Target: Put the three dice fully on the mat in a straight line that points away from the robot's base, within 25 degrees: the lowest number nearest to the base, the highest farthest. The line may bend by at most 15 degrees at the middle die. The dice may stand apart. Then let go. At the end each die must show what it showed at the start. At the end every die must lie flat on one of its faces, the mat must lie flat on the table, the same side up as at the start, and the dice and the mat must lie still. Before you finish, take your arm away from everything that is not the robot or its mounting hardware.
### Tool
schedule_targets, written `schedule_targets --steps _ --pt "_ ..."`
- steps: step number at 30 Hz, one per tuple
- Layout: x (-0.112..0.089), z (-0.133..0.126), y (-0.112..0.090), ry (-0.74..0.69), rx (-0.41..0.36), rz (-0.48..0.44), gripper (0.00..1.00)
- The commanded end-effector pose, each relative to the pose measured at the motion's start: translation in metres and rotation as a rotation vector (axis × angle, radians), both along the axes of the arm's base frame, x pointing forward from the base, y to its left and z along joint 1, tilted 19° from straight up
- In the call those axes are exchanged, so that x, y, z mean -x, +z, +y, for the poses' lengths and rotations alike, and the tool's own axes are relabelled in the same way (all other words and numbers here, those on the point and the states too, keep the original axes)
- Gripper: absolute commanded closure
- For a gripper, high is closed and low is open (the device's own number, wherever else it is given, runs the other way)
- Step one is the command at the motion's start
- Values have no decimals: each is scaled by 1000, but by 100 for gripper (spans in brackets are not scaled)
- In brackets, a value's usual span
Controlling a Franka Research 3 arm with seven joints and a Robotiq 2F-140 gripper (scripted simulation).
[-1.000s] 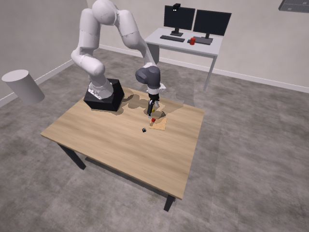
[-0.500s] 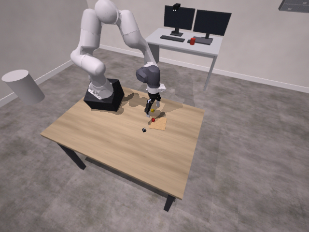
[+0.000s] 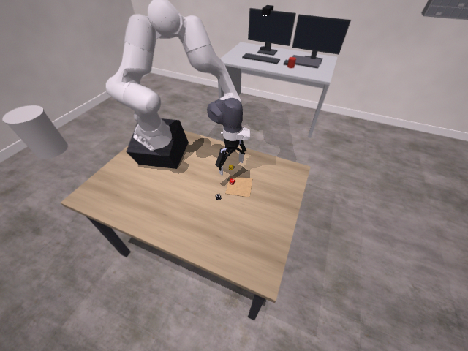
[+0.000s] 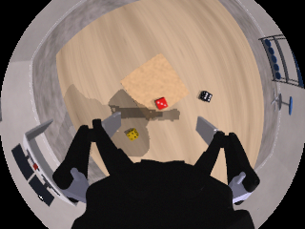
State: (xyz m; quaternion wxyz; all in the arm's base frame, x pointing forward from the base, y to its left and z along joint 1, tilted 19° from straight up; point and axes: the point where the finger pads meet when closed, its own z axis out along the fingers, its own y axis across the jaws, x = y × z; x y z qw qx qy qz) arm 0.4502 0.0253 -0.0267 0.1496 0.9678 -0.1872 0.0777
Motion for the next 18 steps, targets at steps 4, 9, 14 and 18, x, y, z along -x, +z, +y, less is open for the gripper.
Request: schedule_targets --steps 4,9,14,18 --pt "6 4 -3 -210 -12 -49 0" --pt "8 6 -5 -302 -17 -78 0" --pt "10 8 -7 -376 -22 -102 0" --pt "12 10 -8 -441 -25 -123 0"
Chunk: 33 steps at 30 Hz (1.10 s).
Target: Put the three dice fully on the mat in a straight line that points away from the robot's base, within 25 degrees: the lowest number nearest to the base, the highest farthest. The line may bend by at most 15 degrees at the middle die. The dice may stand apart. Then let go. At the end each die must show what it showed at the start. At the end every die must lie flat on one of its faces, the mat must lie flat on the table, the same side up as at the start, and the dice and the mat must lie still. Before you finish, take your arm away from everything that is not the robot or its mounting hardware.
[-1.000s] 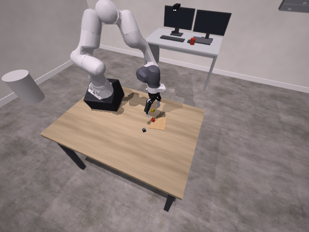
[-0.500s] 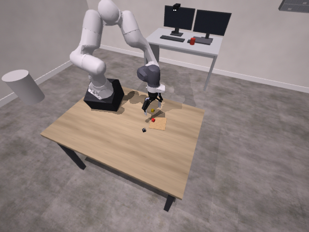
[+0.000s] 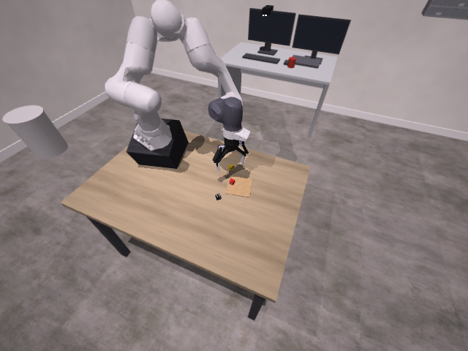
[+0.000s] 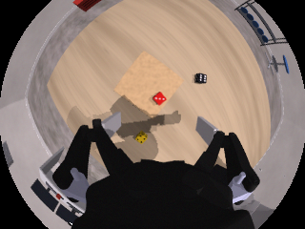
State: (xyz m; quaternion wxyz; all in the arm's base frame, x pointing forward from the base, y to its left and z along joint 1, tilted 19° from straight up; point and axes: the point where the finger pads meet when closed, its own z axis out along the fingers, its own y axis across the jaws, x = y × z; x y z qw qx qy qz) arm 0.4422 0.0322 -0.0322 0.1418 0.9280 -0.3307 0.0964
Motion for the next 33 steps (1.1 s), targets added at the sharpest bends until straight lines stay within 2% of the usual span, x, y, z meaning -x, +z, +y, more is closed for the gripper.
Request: schedule_targets --steps 1,33 --pt "4 4 -3 -170 -10 -39 0" --pt "15 18 -11 -645 -39 -202 0"
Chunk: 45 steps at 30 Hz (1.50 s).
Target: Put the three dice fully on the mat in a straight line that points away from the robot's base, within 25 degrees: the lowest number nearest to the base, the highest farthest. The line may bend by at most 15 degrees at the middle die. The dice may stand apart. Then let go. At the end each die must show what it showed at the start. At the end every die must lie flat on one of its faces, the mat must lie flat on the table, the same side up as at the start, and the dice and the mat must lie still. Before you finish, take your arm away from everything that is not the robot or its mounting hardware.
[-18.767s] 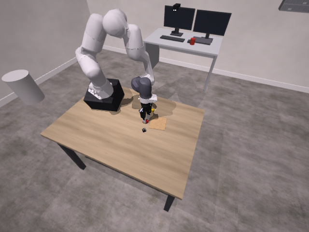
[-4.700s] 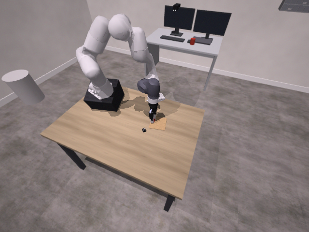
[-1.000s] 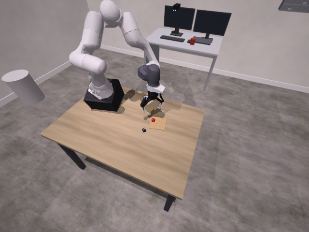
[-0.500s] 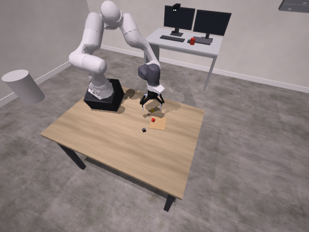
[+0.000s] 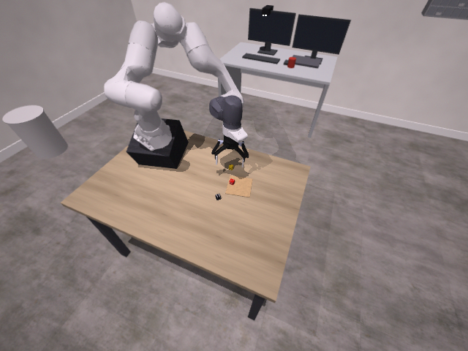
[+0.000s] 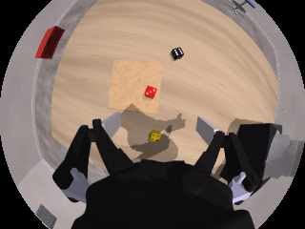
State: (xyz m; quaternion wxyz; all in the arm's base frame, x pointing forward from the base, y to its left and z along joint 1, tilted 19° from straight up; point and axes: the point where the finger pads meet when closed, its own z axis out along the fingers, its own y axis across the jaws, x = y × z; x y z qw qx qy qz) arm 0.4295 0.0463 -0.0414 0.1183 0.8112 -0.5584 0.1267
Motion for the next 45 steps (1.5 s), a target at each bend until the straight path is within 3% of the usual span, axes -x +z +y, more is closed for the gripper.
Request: schedule_targets --steps 1,45 --pt "3 4 -2 -168 -8 -45 0" --pt "14 25 -12 -765 -57 -264 0"
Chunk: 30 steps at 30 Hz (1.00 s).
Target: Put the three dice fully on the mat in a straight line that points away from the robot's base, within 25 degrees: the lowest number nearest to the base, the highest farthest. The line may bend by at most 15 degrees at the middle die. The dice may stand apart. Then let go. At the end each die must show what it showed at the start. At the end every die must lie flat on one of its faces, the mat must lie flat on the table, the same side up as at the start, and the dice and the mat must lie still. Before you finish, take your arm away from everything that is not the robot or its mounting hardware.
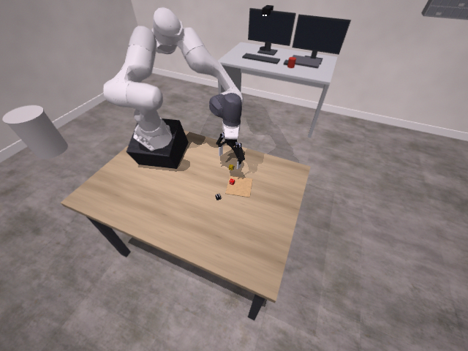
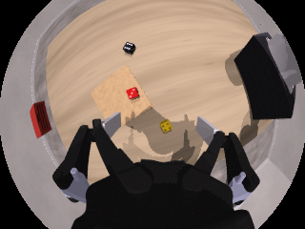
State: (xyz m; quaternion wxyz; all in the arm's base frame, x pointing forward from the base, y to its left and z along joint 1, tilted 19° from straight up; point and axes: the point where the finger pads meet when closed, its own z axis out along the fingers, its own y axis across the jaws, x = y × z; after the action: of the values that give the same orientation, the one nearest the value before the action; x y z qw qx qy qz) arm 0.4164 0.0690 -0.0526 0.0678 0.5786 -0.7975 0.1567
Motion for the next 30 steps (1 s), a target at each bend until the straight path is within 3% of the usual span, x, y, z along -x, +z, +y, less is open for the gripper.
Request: schedule_targets --steps 1,30 --pt "1 4 -1 -166 -8 -52 0" --pt "7 21 -7 -567 -54 -204 0"
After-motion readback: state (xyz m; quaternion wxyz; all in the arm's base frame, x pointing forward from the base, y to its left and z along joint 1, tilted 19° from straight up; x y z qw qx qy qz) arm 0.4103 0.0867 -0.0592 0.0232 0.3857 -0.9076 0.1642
